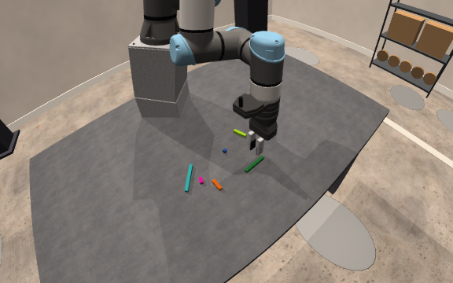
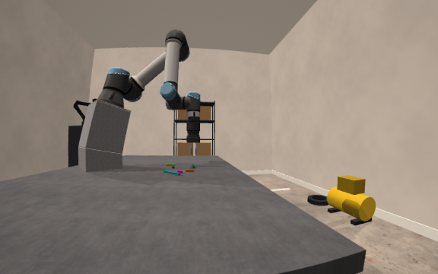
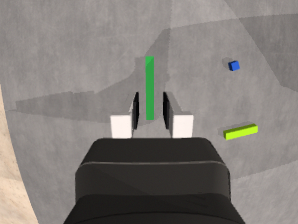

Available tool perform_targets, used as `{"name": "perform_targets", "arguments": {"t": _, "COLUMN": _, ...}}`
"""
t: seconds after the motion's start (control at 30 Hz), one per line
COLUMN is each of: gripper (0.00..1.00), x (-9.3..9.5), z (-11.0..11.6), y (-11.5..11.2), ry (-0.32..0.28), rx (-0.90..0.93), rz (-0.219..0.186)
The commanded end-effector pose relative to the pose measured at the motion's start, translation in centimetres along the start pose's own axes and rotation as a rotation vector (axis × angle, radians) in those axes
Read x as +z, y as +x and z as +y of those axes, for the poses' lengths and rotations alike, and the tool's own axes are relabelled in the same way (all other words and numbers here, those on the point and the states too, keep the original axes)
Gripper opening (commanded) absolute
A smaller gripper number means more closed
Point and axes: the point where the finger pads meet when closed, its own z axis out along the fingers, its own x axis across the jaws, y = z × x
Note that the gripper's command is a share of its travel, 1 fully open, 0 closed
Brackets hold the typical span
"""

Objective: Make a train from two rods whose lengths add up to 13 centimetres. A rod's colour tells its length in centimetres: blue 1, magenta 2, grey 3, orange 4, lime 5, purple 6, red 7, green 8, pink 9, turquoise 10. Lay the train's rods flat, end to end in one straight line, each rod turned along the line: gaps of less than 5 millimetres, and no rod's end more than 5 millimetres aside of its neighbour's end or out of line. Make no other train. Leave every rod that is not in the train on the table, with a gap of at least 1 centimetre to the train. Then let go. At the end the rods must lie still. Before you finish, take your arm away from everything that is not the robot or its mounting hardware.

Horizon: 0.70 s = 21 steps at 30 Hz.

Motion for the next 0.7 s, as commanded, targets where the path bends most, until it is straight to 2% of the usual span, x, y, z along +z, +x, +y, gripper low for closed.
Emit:
{"name": "perform_targets", "arguments": {"t": 0.0, "gripper": 0.54, "x": 0.1, "z": 0.0, "y": 0.0, "ry": 0.0, "rx": 0.0, "rz": -0.001}}
{"name": "perform_targets", "arguments": {"t": 0.27, "gripper": 0.54, "x": 0.6, "z": 0.0, "y": -0.1, "ry": 0.0, "rx": -0.001, "rz": -0.001}}
{"name": "perform_targets", "arguments": {"t": 0.67, "gripper": 0.54, "x": 2.3, "z": -0.1, "y": -0.1, "ry": 0.0, "rx": -0.001, "rz": -0.001}}
